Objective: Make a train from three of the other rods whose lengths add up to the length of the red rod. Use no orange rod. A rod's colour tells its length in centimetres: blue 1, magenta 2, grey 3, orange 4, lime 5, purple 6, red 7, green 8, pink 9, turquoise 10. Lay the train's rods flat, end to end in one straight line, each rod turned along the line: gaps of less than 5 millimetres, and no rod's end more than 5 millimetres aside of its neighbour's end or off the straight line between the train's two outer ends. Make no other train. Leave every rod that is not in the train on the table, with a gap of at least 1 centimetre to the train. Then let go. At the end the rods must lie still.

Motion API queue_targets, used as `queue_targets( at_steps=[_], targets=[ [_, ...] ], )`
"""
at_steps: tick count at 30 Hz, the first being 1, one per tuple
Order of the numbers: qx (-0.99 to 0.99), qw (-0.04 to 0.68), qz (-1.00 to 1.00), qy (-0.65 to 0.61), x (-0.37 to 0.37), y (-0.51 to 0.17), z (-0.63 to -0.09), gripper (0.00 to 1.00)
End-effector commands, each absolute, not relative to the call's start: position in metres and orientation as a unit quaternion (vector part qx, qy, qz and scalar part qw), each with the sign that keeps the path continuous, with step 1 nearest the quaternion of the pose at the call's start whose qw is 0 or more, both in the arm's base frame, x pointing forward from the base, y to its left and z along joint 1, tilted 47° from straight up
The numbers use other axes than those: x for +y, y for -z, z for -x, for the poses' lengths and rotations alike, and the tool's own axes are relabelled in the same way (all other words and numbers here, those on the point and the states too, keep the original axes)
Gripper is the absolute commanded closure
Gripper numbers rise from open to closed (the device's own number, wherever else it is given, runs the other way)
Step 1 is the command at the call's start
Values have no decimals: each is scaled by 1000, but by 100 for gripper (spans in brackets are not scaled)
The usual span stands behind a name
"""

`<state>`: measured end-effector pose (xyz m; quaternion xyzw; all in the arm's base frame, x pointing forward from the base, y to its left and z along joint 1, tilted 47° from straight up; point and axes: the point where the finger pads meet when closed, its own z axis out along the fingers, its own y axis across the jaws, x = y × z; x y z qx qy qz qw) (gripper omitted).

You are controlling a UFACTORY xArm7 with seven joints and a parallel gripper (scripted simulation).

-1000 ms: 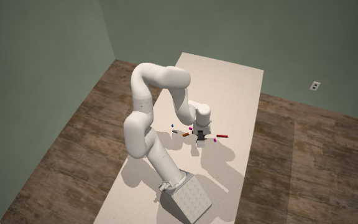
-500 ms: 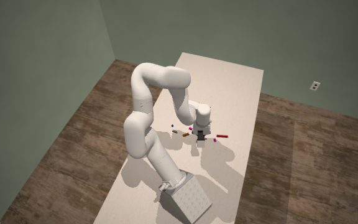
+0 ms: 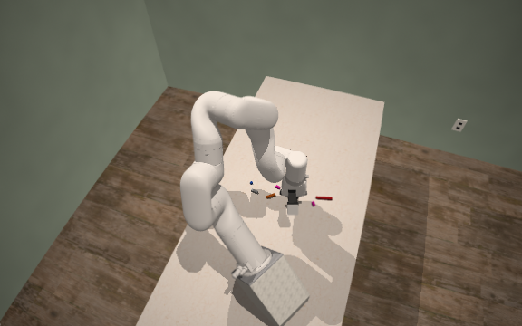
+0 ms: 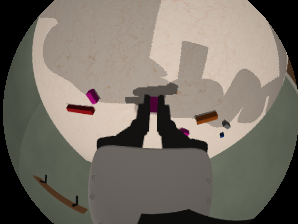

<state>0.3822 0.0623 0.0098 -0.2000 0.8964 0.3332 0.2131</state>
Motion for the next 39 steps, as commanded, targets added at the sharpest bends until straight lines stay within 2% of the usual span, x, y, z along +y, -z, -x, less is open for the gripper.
queue_targets(
  at_steps=[1, 6, 7, 11, 12, 14, 15, 17, 18, 39],
  targets=[
    [897, 214, 199, -332, 61, -10, -383, 96],
    [897, 214, 199, -332, 61, -10, -383, 92],
    [897, 214, 199, -332, 61, -10, -383, 88],
    [897, 214, 199, -332, 61, -10, -383, 88],
    [897, 214, 199, -332, 61, -10, -383, 84],
    [897, 214, 199, -332, 61, -10, -383, 84],
    [897, 214, 199, -332, 61, -10, -383, 80],
    [897, 214, 199, -332, 61, -10, -383, 80],
    [897, 214, 199, -332, 61, -10, -383, 76],
    [897, 214, 199, -332, 43, -28, -376, 76]
  ],
)
